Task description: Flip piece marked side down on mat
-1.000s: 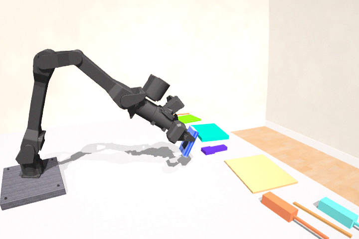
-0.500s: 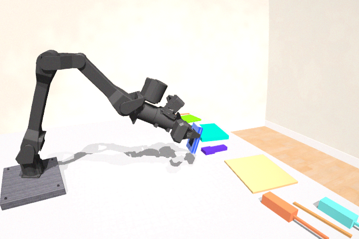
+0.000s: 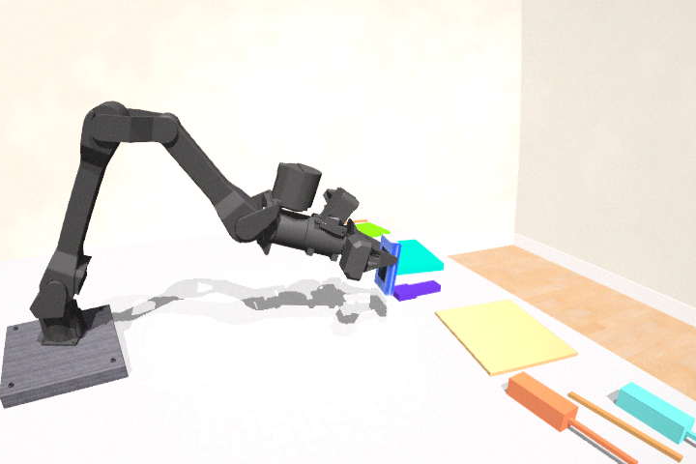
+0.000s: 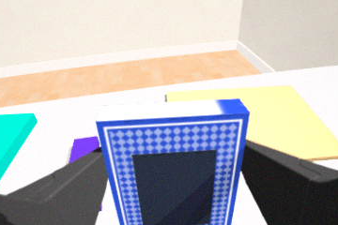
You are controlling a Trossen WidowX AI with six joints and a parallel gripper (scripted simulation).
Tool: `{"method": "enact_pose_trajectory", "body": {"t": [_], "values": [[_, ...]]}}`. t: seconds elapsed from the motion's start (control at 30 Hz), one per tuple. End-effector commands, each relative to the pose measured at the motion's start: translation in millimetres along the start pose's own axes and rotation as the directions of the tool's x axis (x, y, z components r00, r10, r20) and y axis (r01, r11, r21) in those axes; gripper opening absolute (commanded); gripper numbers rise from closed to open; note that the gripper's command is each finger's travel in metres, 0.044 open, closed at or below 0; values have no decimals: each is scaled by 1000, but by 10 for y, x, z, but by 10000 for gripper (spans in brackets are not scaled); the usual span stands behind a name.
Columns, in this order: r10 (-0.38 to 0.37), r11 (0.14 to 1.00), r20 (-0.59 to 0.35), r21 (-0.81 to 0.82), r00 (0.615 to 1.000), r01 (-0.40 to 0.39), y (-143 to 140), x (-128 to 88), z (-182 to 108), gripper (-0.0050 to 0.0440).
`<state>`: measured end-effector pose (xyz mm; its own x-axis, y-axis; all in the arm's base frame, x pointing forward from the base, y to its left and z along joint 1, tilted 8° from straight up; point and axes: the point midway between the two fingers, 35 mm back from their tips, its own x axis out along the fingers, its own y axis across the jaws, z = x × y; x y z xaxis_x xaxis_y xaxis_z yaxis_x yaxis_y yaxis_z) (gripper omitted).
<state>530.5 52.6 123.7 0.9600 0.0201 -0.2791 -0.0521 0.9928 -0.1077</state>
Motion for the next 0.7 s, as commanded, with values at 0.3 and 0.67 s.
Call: {"method": "enact_pose_trajectory", "body": {"t": [0.3, 0.67], "values": [[13, 1000, 144, -22, 990, -10, 1, 181, -76, 0], [11, 1000, 140, -19, 990, -9, -2, 170, -59, 0]]}}
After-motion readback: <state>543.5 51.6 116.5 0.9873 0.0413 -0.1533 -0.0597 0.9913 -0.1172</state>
